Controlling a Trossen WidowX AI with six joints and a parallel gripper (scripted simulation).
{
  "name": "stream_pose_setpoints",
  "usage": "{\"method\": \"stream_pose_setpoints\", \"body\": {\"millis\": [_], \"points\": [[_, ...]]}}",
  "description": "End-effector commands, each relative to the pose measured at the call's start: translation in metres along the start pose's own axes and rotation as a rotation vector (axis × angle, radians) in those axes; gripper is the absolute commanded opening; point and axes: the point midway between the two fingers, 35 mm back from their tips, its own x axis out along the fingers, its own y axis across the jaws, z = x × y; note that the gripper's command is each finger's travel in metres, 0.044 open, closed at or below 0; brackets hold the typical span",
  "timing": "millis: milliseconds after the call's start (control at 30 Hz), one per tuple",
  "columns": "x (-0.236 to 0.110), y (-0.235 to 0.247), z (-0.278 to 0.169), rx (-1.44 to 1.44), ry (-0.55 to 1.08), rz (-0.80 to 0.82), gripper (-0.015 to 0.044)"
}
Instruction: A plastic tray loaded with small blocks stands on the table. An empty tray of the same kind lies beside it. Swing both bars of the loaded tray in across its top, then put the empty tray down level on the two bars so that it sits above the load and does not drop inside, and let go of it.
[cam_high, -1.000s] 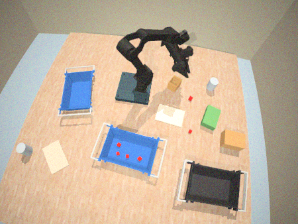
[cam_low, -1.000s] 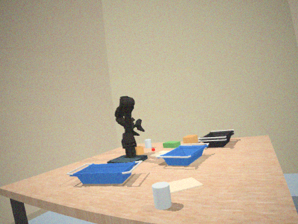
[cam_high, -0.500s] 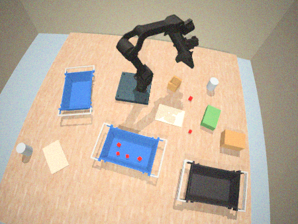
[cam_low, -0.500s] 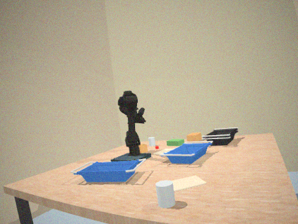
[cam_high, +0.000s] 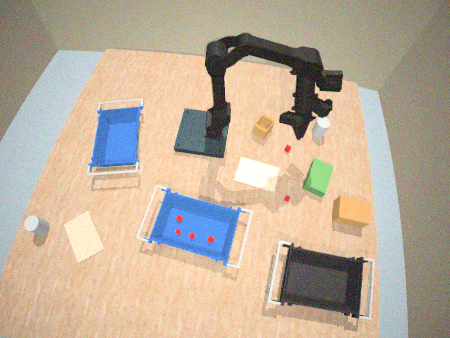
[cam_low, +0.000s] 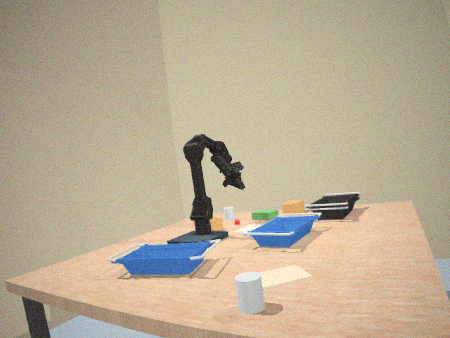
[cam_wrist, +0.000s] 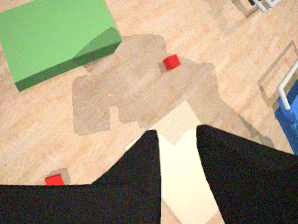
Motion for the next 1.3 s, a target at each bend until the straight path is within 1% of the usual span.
{"method": "stream_pose_setpoints", "body": {"millis": [0, 200, 433, 567, 767, 1033, 1267], "points": [[0.033, -0.027, 0.021, 0.136, 0.135, -0.027, 0.0082], [0.083, -0.076, 0.041, 0.346, 0.315, -0.018, 0.0082], [0.143, -0.153, 0.050, 0.624, 0.475, 0.019, 0.0082], [0.177, -0.205, 0.045, 0.798, 0.539, 0.046, 0.0082], [0.218, -0.280, 0.020, 1.035, 0.591, 0.087, 0.0082], [0.222, -0.283, 0.017, 1.045, 0.593, 0.089, 0.0082], [0.242, -0.275, 0.009, 1.045, 0.593, 0.089, 0.0082]]}}
